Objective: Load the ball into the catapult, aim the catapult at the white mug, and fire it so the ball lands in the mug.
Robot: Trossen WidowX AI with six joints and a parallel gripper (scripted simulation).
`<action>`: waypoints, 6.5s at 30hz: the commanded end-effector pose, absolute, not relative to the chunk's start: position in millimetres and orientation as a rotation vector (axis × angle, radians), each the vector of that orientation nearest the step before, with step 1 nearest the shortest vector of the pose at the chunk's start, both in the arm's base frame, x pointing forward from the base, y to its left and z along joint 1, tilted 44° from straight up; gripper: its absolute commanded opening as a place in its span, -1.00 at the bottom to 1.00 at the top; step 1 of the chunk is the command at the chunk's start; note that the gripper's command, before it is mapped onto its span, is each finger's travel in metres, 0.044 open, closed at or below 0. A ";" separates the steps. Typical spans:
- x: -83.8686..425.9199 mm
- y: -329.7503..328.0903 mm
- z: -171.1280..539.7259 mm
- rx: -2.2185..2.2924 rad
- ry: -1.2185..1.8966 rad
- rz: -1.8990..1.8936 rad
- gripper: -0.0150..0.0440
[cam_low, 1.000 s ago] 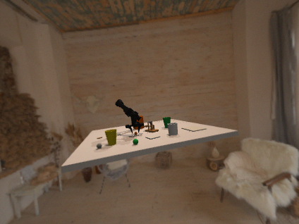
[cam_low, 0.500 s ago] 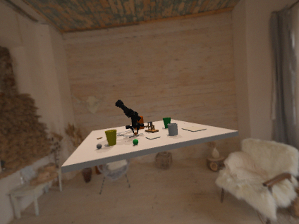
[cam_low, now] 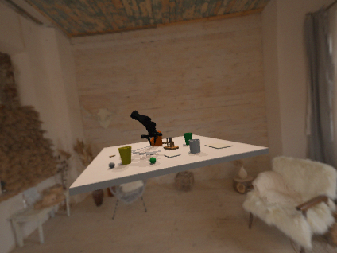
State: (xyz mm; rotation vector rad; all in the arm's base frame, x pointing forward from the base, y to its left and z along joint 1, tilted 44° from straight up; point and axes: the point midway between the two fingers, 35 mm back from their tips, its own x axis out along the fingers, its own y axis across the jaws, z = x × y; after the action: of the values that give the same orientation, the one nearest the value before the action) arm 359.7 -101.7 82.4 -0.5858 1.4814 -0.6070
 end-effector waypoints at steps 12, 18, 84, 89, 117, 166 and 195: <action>350.9 -57.5 123.6 -0.590 1.483 -0.602 -0.49; 323.8 -23.0 70.5 -0.655 1.627 -0.533 -0.49; 233.0 73.2 38.8 -0.903 1.867 -0.397 1.00; 273.2 95.6 24.4 -0.883 1.743 -0.303 1.00; 510.5 224.6 47.2 -0.826 0.935 -0.084 1.00; 502.2 227.9 42.3 -0.835 0.945 -0.071 -0.49; 328.8 173.9 -66.4 -1.632 1.489 0.138 -0.49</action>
State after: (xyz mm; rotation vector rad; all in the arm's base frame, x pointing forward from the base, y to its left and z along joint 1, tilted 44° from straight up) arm 349.4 183.9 -61.2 -1.5202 1.4300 0.1116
